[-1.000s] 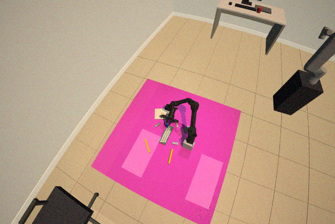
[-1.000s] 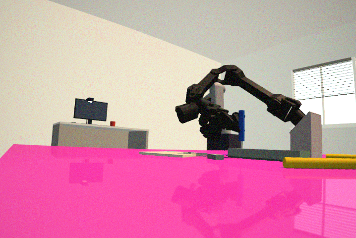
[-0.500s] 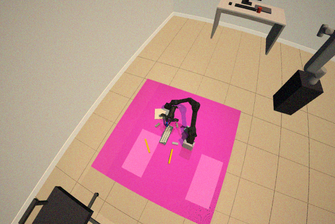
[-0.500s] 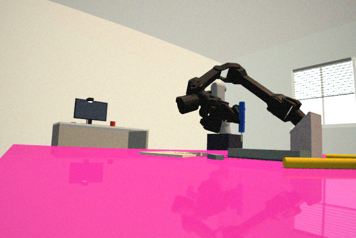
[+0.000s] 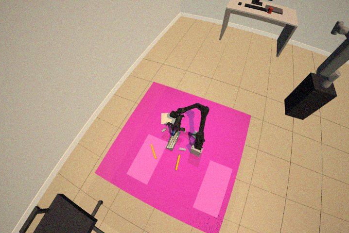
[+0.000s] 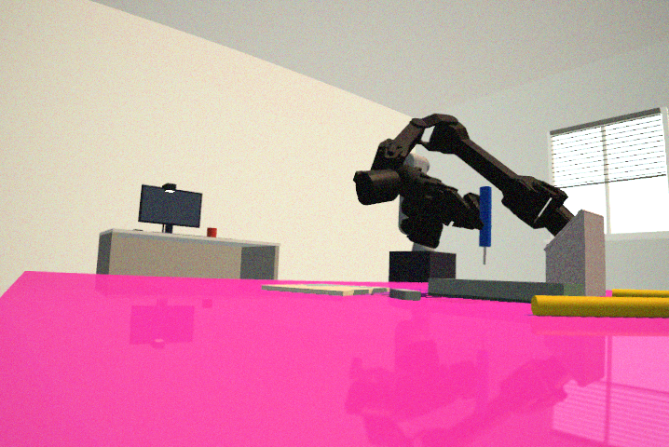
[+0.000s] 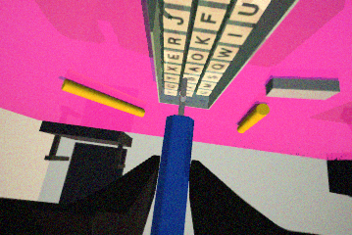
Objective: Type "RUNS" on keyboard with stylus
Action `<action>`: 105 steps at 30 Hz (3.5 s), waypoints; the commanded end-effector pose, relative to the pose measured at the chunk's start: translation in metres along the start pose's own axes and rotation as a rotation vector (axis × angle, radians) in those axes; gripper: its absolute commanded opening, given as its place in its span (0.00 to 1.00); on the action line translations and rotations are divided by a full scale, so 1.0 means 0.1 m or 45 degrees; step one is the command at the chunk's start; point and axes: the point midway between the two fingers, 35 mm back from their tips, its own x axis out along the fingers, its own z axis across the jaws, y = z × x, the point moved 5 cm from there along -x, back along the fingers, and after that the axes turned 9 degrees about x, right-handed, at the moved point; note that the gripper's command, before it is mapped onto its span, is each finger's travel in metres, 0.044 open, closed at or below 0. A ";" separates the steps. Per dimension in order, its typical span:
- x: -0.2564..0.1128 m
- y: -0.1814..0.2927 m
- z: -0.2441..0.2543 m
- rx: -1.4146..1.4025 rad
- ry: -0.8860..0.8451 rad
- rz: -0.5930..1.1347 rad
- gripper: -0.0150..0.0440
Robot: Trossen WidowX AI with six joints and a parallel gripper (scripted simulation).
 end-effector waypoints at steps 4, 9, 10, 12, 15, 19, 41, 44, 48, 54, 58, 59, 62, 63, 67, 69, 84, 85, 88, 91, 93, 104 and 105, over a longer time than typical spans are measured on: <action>0.26 0.13 -0.17 0.012 0.010 0.011 0.25; 0.42 0.21 -0.29 0.014 0.011 0.014 0.25; 0.45 0.23 -0.32 0.015 0.012 0.015 0.25; 0.49 0.25 -0.35 0.015 0.012 0.015 0.25; 0.50 0.24 -0.36 0.016 0.013 0.016 0.25; 0.56 0.15 -0.34 0.016 0.013 0.015 0.25; 0.63 0.03 -0.32 0.016 0.013 0.013 0.39; 0.64 0.02 -0.32 0.016 0.013 0.013 0.39; 0.65 0.01 -0.32 0.016 0.013 0.013 0.39; 0.66 -0.01 -0.32 0.016 0.013 0.013 0.39; 0.66 -0.02 -0.32 0.016 0.013 0.013 0.39; 0.66 -0.02 -0.32 0.016 0.013 0.013 0.39; 0.67 -0.03 -0.32 0.016 0.013 0.013 0.39; 0.67 -0.03 -0.32 0.016 0.013 0.013 0.39; 0.68 -0.04 -0.32 0.016 0.013 0.013 0.39; 0.68 -0.05 -0.31 0.016 0.013 0.013 0.39; 0.71 -0.10 -0.31 0.016 0.013 0.012 0.39; 0.71 -0.10 -0.31 0.016 0.013 0.012 0.39; 0.71 -0.09 -0.31 0.016 0.013 0.013 0.39; 0.70 -0.09 -0.31 0.016 0.013 0.013 0.39; 0.70 -0.09 -0.31 0.016 0.013 0.013 0.39; 0.53 0.20 -0.34 0.016 0.012 0.014 0.39; 0.52 0.22 -0.35 0.016 0.012 0.015 0.39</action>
